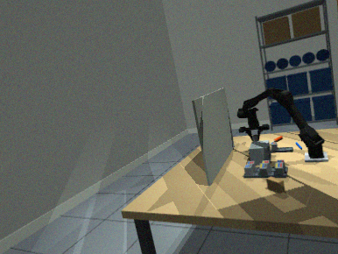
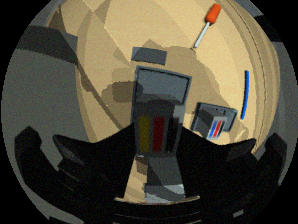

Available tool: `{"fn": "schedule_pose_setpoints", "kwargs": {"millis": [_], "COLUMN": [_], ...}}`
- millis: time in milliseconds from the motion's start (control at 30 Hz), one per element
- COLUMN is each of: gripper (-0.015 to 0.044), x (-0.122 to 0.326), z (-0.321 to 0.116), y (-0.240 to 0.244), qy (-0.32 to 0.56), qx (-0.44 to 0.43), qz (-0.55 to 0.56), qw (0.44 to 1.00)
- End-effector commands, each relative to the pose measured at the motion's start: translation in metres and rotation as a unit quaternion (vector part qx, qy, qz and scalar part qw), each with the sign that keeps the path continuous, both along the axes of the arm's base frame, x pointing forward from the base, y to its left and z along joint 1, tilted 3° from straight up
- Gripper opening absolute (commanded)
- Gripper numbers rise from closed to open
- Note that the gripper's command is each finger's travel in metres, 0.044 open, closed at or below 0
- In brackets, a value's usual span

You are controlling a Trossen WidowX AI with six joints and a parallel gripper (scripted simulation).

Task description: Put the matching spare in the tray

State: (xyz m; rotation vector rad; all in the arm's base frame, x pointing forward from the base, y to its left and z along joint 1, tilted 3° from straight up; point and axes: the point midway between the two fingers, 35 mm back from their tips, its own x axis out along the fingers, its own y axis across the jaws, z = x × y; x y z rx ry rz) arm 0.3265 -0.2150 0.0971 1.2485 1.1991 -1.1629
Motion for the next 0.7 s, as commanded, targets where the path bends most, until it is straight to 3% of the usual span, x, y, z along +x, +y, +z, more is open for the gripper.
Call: {"fn": "schedule_pose_setpoints", "kwargs": {"millis": [0, 667], "gripper": [0.0, 0.0], "x": [0.0, 0.0], "z": [-0.003, -0.017], "y": [0.0, 0.002], "qy": [-0.001, -0.001], "qx": [0.001, 0.001], "qz": [-0.003, -0.003], "qw": [1.0, 1.0]}}
